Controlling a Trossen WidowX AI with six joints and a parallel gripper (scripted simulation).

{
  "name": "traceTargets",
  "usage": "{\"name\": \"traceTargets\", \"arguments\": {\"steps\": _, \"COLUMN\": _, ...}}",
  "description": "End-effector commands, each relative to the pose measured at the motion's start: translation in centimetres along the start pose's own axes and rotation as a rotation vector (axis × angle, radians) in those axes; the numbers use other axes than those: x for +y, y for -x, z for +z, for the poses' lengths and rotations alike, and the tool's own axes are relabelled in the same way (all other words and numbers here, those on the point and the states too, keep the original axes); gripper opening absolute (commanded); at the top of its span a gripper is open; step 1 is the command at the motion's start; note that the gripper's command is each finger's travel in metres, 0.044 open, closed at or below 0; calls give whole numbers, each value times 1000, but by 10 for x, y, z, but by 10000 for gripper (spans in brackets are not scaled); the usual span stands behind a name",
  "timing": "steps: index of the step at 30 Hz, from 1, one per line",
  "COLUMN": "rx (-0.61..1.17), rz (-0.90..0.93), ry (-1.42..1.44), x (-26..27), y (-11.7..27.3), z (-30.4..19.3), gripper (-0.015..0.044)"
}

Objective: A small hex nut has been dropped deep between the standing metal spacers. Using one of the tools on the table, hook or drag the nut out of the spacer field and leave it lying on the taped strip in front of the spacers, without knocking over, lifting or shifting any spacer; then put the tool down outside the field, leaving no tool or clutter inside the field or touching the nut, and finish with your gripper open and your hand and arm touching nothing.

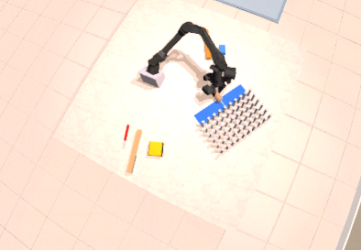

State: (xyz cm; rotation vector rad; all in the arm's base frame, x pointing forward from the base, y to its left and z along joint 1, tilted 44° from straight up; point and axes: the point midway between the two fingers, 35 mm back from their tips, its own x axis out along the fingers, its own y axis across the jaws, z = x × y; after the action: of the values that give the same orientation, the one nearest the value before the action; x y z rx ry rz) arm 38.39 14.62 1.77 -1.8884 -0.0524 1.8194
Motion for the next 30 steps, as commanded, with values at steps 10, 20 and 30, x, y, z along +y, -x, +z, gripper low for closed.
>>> {"name": "traceTargets", "arguments": {"steps": 10, "rx": 5, "rz": -3, "ry": 3, "x": 0, "y": -1, "z": -10, "gripper": 0}}
{"name": "traceTargets", "arguments": {"steps": 20, "rx": 5, "rz": -3, "ry": 3, "x": 0, "y": -4, "z": -16, "gripper": 0}}
{"name": "traceTargets", "arguments": {"steps": 30, "rx": 6, "rz": -3, "ry": 3, "x": 0, "y": -6, "z": -22, "gripper": 0}}
